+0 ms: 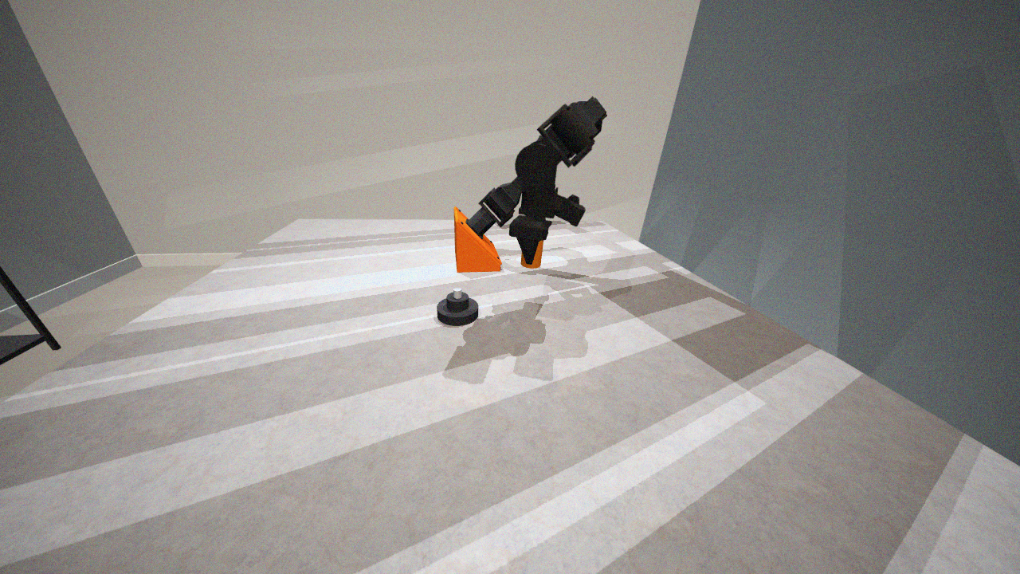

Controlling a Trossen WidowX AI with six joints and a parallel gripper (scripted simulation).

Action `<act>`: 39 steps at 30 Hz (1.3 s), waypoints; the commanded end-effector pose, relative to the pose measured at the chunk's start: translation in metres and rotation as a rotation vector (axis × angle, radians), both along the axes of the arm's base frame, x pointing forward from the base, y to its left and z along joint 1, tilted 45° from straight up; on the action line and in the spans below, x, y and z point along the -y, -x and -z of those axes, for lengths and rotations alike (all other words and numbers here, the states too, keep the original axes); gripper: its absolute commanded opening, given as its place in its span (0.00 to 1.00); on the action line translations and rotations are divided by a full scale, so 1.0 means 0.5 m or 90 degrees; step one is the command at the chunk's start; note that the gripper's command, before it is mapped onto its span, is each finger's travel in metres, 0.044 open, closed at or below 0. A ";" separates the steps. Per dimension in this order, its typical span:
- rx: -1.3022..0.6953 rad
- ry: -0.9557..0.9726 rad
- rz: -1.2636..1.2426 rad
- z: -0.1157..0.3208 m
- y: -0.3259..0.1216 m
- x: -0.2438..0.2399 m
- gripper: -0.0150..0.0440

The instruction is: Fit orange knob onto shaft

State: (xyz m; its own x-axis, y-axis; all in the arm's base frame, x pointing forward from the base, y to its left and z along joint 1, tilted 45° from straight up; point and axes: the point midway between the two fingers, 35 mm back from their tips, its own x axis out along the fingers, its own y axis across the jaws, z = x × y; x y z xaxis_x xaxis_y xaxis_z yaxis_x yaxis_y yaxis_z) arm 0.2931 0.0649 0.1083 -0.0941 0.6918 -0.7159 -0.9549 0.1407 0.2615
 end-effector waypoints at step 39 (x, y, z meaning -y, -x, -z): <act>0.005 0.002 -0.001 0.122 -0.046 0.128 0.25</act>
State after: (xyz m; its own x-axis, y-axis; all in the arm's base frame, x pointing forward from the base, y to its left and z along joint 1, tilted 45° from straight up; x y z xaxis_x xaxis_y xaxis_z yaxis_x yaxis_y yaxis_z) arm 0.3155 0.0073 0.0581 -0.0897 0.6914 -0.7168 -0.9578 0.1374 0.2525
